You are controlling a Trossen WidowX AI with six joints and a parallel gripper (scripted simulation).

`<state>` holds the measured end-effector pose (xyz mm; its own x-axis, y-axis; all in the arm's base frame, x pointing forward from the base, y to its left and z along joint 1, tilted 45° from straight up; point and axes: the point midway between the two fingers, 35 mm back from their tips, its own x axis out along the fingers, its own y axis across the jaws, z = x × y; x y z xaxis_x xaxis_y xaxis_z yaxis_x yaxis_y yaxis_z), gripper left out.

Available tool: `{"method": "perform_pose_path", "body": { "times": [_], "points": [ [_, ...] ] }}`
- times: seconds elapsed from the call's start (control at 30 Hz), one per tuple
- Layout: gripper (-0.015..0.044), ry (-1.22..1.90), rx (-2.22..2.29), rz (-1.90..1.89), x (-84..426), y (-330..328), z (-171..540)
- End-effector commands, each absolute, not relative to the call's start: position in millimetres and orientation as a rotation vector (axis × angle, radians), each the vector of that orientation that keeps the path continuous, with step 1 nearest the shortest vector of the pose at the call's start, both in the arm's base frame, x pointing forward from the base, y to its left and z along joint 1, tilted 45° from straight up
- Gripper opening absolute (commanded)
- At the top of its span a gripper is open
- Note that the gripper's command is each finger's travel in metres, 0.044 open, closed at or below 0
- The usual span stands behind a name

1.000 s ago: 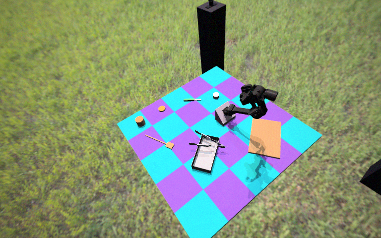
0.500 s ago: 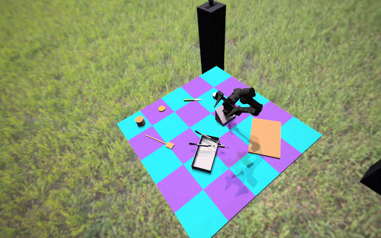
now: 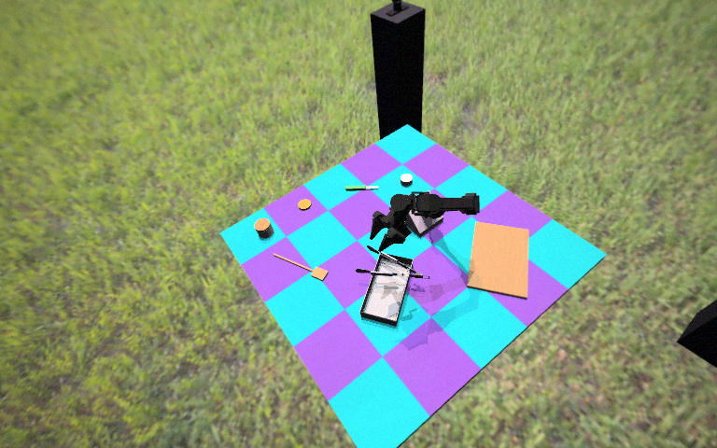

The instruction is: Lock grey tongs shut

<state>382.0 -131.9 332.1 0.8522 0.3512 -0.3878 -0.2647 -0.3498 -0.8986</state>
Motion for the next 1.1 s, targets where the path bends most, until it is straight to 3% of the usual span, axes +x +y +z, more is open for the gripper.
{"method": "perform_pose_path", "body": {
  "times": [0.0, 0.4, 1.07],
  "points": [
    [0.0440, -0.018, -1.629, 0.850, 383, -94, 282],
    [0.0440, 0.238, -1.012, 1.544, 314, 27, 165],
    [0.0440, 0.246, -1.005, 1.555, 317, 39, 153]
  ]
}}
